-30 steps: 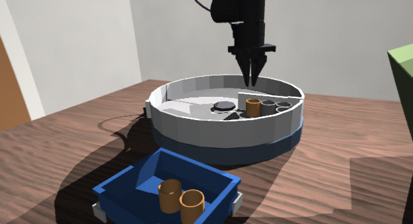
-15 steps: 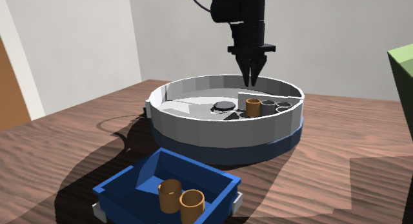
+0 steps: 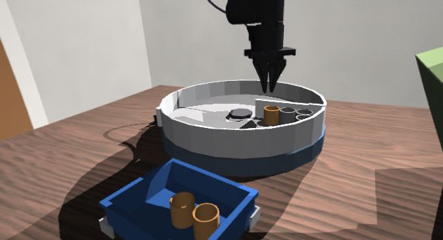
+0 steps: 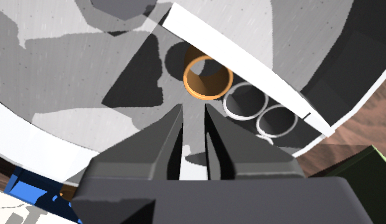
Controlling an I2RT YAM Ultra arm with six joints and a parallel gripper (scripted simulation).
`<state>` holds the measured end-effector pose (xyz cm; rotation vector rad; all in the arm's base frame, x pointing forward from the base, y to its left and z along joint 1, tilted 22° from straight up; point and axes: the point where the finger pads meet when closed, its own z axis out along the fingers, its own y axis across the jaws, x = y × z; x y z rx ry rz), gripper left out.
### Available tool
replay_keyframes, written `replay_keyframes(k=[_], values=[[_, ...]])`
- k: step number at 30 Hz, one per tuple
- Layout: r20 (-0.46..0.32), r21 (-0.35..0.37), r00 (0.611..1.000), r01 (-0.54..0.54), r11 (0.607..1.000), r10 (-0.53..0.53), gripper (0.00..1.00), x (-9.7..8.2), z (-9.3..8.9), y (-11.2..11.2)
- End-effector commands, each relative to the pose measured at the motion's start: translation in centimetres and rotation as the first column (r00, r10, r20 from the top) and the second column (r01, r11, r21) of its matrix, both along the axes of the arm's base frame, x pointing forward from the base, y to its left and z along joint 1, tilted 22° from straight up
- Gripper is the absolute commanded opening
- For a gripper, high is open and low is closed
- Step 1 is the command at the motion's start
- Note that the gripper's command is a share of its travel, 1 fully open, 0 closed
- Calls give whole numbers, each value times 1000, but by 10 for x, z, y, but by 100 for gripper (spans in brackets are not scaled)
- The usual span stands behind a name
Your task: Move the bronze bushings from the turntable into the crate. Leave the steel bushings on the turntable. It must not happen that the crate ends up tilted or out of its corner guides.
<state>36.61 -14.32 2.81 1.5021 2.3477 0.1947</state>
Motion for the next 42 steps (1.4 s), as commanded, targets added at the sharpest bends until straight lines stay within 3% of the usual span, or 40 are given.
replay_keyframes(k=[1,12,17,42], values=[[35,-14,999,-1,1000,2,15,10,13,-7],[11,-3,1000,-3,1000,3,15,9,6,-4],[48,-19,999,-4,1000,5,15,17,18,-3],[49,-20,999,1,1000,-1,15,16,19,-5]])
